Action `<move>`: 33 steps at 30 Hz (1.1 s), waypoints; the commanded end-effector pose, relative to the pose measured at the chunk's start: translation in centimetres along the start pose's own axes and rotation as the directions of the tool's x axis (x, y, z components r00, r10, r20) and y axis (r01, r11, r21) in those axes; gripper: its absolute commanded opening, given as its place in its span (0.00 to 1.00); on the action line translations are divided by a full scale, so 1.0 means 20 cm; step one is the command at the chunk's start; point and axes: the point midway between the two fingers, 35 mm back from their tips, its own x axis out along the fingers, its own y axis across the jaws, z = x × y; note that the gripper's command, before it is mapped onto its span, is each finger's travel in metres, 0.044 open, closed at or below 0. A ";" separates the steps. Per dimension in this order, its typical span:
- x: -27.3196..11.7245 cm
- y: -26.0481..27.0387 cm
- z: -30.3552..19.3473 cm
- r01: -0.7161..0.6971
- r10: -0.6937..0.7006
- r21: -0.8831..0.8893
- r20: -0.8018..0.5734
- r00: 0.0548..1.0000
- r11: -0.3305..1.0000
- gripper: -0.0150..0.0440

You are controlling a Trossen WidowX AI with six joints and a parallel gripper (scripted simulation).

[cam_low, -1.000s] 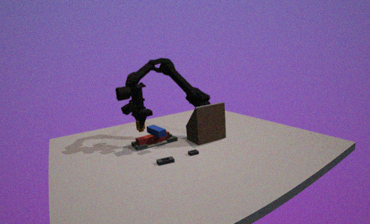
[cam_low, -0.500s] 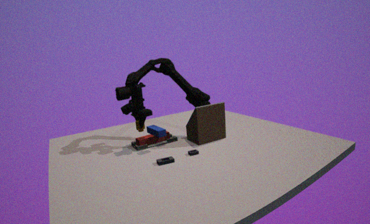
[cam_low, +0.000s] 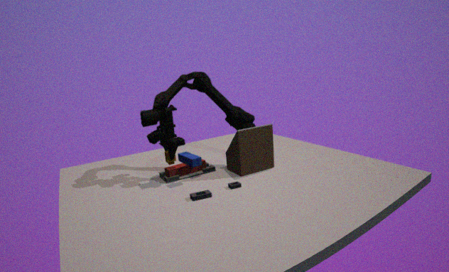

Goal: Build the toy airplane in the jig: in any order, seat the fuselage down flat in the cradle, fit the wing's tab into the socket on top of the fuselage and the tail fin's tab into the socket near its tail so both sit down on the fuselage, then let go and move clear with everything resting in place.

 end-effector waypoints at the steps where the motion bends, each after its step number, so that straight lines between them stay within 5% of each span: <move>1: 0.04 0.00 0.00 0.003 -0.003 -0.008 -0.003 1.000 1.000 0.36; 14: 0.10 0.00 -0.01 0.005 -0.005 -0.008 -0.003 1.000 1.000 0.36; 24: 0.09 0.00 -0.01 0.002 -0.002 -0.001 -0.003 1.000 1.000 0.25; 33: 0.09 0.00 -0.01 0.002 -0.002 -0.001 -0.003 1.000 1.000 0.65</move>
